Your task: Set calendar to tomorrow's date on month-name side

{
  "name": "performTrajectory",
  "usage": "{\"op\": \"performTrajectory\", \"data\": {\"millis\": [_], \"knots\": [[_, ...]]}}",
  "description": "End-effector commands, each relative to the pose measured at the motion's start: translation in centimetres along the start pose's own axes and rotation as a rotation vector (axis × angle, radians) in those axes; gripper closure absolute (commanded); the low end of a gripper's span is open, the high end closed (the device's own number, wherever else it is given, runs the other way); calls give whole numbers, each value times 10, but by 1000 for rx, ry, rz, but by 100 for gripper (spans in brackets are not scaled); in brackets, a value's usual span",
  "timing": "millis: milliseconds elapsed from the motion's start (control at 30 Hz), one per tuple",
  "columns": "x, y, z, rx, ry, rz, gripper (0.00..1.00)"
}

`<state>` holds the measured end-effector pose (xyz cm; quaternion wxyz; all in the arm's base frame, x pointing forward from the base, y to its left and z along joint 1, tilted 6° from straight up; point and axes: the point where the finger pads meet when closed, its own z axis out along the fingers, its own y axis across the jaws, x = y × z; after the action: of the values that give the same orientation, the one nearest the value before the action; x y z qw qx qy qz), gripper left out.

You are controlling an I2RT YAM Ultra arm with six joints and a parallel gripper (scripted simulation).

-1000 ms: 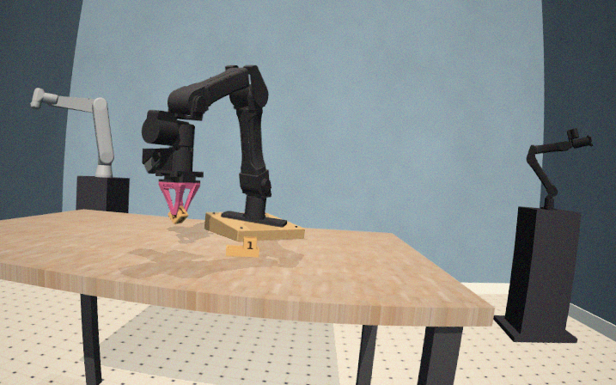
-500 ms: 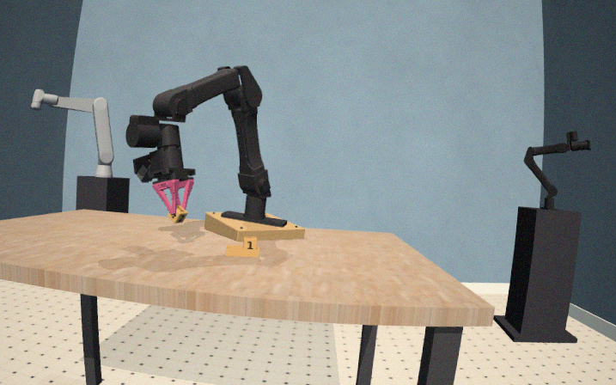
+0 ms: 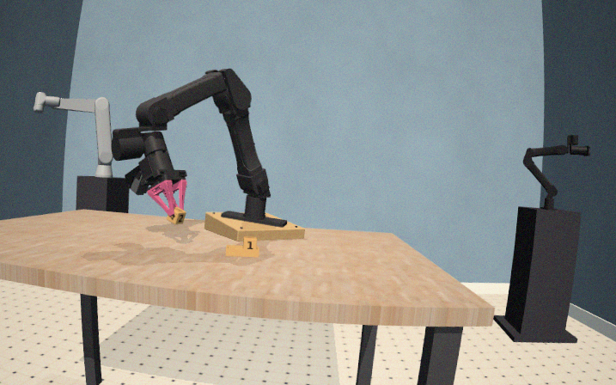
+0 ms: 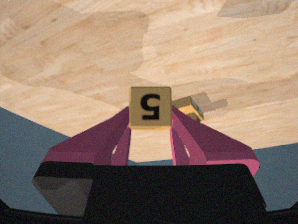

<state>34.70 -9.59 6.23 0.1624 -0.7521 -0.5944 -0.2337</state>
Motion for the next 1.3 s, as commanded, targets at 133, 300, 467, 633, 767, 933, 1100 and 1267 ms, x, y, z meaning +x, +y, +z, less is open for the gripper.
{"op": "performTrajectory", "data": {"millis": [133,300,467,633,767,933,1100,1267], "knots": [[6,4,-5,-7,125,-23,74],[5,4,-5,-7,221,-24,74],[4,5,-6,-18,303,-21,74],[13,7,-14,-35,291,-52,74],[13,5,-13,-30,294,-47,74],[13,6,-12,-34,291,-48,74],[11,6,-10,-34,291,-48,74],[8,0,1,-13,302,-31,74]]}}
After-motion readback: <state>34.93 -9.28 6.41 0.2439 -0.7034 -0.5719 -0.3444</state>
